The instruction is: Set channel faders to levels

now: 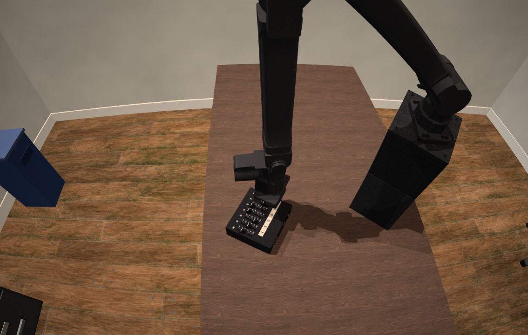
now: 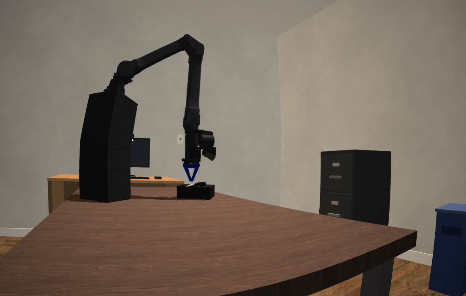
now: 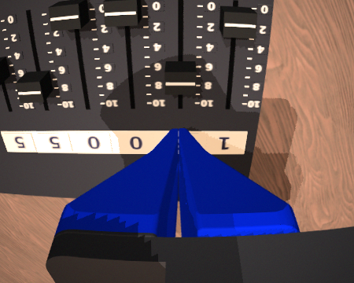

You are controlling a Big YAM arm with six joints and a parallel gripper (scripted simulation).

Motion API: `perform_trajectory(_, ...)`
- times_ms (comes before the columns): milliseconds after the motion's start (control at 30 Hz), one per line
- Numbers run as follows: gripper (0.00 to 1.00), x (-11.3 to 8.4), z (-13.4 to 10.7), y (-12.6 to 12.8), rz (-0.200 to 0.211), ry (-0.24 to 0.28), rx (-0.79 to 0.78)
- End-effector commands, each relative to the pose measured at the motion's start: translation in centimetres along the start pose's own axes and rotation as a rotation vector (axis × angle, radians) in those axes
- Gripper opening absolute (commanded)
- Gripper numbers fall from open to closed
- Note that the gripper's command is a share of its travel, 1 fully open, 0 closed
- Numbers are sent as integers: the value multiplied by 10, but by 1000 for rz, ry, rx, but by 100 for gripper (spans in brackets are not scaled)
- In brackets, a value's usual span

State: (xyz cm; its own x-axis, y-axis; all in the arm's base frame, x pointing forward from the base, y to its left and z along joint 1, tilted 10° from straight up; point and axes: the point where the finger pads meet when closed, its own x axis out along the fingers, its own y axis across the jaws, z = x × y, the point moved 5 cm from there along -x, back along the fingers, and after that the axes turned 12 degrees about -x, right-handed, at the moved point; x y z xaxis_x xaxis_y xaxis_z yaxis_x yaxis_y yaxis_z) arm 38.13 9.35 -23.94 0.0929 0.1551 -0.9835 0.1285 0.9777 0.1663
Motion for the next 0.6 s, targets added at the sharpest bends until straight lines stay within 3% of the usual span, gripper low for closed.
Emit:
perform_trajectory(0,0,3,-5,-1,-5,4,4)
perform_trajectory(567,0,3,-6,-2,-4,2,4)
